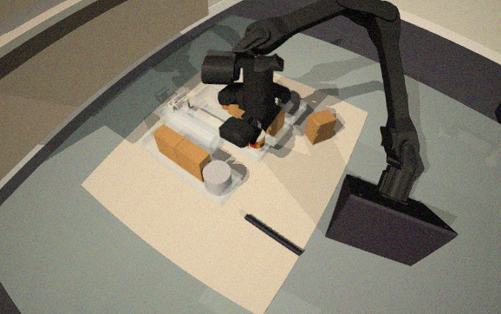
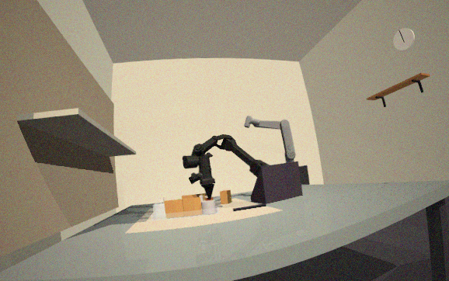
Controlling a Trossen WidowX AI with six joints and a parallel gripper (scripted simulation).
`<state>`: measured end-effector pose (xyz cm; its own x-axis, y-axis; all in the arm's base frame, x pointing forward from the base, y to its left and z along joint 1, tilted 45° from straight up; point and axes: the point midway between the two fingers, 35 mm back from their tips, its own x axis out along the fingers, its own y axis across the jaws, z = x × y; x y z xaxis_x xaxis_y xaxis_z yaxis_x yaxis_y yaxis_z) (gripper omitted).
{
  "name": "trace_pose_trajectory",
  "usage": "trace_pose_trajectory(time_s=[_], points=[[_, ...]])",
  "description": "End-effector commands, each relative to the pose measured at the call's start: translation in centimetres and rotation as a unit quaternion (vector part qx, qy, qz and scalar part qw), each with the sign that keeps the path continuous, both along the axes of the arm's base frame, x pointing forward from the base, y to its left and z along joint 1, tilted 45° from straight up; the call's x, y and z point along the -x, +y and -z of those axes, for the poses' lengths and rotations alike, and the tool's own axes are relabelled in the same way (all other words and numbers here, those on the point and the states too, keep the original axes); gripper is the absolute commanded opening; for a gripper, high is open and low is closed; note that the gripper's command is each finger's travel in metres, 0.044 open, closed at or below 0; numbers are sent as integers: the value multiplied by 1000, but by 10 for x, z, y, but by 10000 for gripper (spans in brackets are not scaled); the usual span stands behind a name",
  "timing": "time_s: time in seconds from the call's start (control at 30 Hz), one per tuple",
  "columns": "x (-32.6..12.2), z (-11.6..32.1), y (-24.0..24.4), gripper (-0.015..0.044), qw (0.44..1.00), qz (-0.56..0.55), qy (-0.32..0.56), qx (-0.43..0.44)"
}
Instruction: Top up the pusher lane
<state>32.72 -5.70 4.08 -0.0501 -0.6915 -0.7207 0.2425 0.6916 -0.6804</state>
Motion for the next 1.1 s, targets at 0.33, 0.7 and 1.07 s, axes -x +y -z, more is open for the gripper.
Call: trace_pose_trajectory(time_s=[0.33,0.7,1.07], points=[[-6,-3,-2,0,1000,-3,-10,6],[-6,0,-4,0,1000,-3,-10,6],[-6,2,-7,0,1000,-3,-10,6]])
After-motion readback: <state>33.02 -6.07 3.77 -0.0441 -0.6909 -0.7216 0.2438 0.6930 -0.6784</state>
